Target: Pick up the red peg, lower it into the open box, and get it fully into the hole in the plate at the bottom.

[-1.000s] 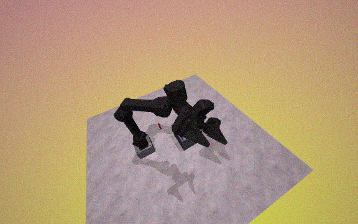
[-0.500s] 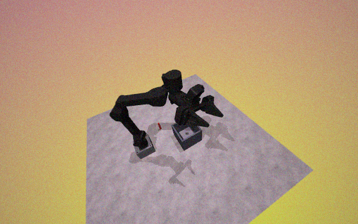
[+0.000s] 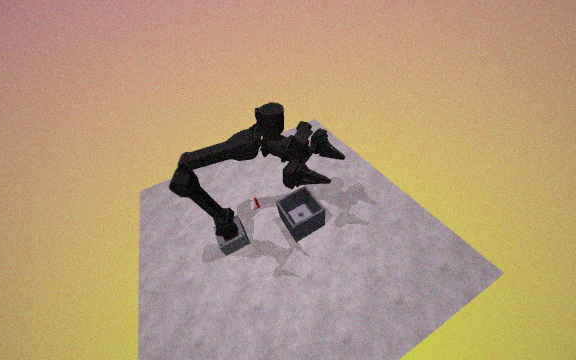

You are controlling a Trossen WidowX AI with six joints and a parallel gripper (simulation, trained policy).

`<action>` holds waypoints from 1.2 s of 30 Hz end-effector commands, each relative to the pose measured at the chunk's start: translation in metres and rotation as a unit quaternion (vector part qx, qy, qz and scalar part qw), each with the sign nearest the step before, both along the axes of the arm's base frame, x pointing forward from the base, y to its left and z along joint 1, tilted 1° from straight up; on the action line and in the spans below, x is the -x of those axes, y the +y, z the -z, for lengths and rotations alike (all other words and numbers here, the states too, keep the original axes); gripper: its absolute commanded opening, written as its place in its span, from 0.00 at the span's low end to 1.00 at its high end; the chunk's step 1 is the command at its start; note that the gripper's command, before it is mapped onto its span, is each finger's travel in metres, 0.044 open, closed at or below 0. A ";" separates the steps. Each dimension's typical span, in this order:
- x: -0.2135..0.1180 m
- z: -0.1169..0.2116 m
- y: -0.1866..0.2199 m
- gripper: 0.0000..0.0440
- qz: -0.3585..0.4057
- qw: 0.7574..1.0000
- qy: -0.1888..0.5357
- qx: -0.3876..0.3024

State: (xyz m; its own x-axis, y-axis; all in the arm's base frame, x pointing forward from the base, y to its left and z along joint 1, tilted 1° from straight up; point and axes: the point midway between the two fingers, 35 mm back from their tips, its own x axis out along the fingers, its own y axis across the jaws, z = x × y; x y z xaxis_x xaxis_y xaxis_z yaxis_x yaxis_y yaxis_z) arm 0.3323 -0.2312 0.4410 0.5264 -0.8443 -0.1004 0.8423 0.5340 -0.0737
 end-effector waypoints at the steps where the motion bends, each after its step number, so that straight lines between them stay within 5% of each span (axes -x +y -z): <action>1: -0.007 0.013 0.023 1.00 -0.033 0.998 -0.021 -0.042; 17: -0.019 0.057 0.115 1.00 -0.137 0.963 -0.079 -0.219; 36: 0.001 0.131 0.222 1.00 -0.190 0.873 -0.046 -0.448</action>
State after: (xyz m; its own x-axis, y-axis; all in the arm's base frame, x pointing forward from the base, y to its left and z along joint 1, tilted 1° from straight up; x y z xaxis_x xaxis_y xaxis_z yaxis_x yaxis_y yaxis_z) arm 0.3384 -0.0262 0.3283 0.8102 -0.2746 -0.5178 0.5624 0.6129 0.5550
